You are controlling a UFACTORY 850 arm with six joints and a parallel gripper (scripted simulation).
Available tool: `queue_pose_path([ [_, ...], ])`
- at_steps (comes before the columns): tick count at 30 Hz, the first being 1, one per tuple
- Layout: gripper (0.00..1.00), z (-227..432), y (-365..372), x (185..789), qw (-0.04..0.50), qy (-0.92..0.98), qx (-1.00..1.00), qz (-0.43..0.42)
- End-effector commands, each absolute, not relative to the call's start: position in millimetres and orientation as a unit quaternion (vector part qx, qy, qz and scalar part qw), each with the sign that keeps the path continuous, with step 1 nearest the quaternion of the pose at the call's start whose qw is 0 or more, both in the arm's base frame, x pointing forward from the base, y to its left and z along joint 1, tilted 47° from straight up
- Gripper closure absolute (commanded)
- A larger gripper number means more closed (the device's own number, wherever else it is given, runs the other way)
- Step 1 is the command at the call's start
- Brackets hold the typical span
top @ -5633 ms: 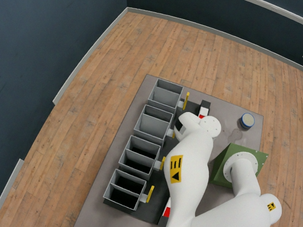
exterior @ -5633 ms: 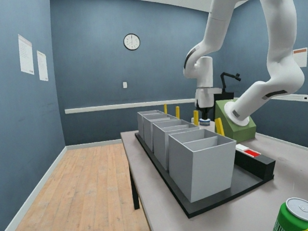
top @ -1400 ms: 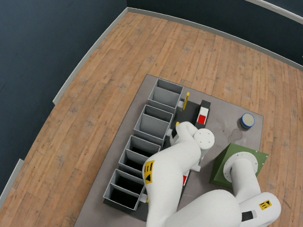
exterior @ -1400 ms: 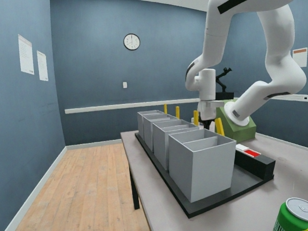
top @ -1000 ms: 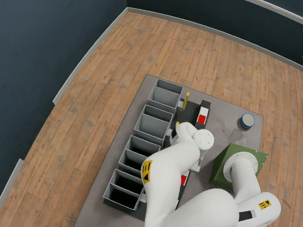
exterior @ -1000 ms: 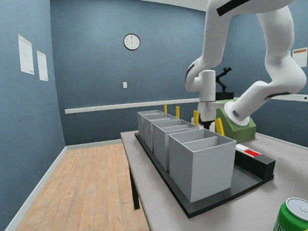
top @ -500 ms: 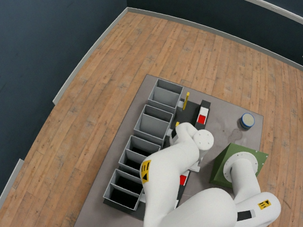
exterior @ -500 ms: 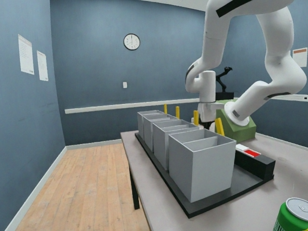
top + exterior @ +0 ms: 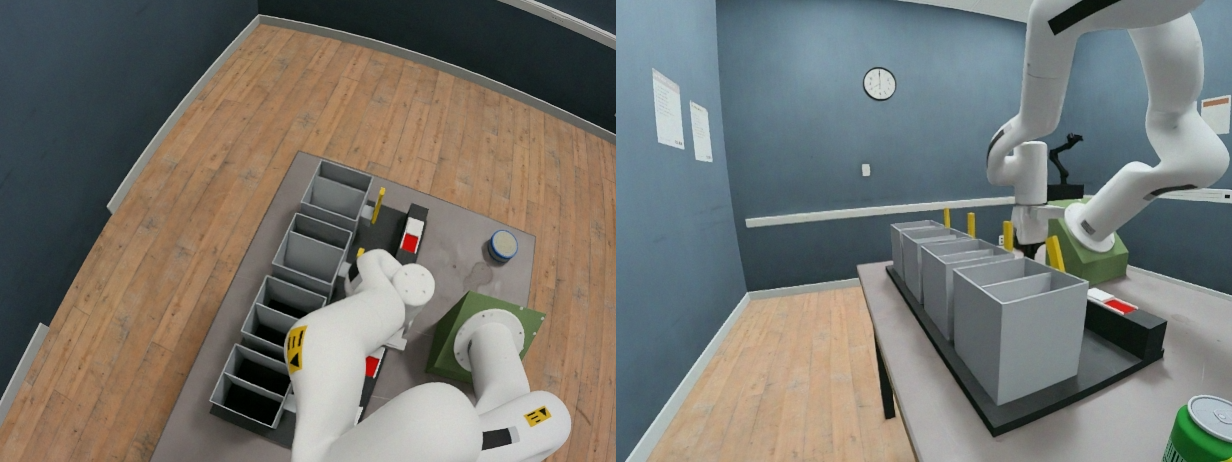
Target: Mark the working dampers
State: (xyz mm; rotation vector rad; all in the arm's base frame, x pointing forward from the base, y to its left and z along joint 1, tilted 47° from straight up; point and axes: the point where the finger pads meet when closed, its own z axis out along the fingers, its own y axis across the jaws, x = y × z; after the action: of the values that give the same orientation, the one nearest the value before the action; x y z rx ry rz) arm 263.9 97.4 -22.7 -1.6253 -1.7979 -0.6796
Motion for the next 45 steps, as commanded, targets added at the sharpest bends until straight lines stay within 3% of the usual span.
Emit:
queue_pose_path([
  [1, 1.00, -22.5, 97.2, 264.5, 0.307, -0.680, -0.615, -0.257],
  [45, 1.00, -15.0, 104.1, 263.9, 0.307, -0.680, -0.615, -0.257],
])
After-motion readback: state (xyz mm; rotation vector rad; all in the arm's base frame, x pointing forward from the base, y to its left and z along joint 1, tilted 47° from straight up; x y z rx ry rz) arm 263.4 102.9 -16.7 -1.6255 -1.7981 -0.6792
